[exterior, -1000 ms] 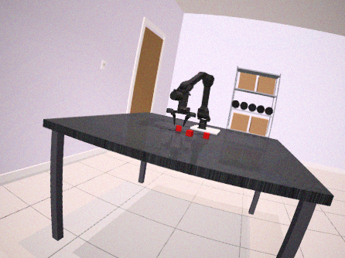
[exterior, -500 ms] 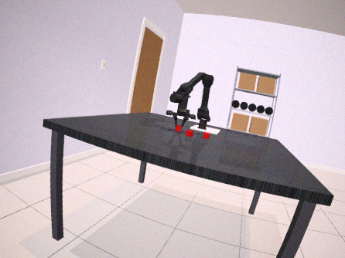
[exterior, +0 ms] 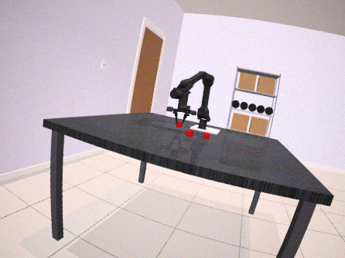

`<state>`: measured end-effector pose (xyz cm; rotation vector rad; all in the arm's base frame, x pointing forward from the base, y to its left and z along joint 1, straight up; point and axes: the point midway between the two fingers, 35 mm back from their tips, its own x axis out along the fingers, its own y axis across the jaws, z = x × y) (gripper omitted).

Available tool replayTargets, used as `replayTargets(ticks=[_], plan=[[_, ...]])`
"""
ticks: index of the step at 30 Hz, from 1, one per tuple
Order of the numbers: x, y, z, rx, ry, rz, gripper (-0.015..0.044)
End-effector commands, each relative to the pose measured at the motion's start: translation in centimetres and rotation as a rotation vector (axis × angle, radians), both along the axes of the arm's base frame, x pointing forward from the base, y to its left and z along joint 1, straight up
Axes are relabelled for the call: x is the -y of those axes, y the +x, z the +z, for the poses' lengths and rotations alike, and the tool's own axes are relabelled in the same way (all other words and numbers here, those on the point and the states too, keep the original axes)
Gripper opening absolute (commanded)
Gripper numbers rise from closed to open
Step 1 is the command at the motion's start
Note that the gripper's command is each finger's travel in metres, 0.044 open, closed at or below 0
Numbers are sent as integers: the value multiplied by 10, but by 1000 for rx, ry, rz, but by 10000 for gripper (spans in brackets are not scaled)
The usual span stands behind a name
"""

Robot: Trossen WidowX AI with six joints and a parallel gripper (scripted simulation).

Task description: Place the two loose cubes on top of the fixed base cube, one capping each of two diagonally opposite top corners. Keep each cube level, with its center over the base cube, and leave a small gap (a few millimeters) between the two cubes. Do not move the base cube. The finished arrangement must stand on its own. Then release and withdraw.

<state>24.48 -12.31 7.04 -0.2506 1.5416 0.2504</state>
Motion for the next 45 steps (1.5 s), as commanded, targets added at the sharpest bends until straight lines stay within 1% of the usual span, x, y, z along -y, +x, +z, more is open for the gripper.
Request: replayTargets(ticks=[1,22,27,45], plan=[[3,3,17,10,-10,3,105],[0,-4,82,10,-10,3,105],[-2,-3,82,10,-10,-7,105],[-50,24,71,11,0,-287,105]])
